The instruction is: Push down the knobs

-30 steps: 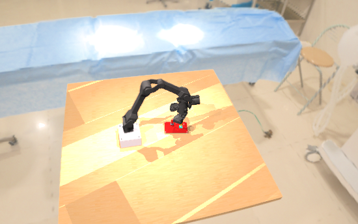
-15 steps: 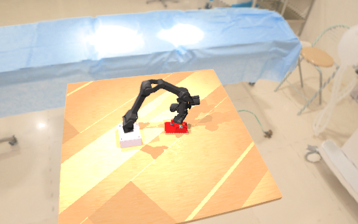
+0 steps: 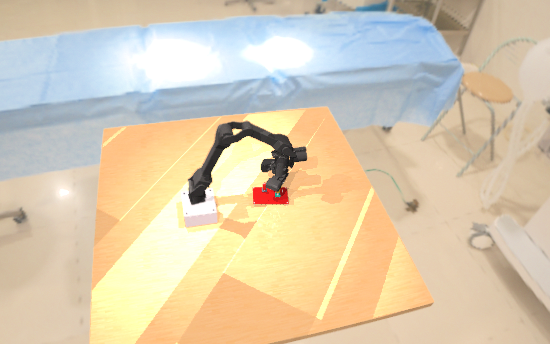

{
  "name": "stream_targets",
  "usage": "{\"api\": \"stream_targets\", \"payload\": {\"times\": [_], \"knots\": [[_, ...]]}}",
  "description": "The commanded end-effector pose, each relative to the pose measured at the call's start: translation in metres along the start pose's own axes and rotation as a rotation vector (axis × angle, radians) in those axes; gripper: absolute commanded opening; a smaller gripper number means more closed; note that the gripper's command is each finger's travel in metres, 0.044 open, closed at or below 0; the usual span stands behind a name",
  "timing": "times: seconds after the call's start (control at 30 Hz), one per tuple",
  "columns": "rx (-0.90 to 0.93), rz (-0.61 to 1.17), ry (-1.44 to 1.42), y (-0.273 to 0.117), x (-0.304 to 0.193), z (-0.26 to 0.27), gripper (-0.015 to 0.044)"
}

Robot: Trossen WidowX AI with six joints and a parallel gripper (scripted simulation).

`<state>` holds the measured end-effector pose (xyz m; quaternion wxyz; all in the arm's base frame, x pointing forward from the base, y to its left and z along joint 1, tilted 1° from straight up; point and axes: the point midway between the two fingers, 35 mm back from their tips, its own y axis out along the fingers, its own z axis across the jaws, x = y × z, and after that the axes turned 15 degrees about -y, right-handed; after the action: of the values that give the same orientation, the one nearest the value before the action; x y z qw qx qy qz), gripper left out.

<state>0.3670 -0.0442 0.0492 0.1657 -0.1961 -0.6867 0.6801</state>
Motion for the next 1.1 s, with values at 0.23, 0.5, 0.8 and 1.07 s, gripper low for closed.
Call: {"api": "stream_targets", "payload": {"times": [0.23, 0.5, 0.8, 1.07], "knots": [[0.004, 0.001, -0.005, 0.0030, 0.0000, 0.0009, 0.0000], [0.004, 0.001, -0.005, 0.0031, 0.0000, 0.0009, 0.0000], [0.004, 0.001, -0.005, 0.0066, 0.0000, 0.0009, 0.0000], [0.004, 0.001, -0.005, 0.0068, 0.0000, 0.0009, 0.0000]]}}
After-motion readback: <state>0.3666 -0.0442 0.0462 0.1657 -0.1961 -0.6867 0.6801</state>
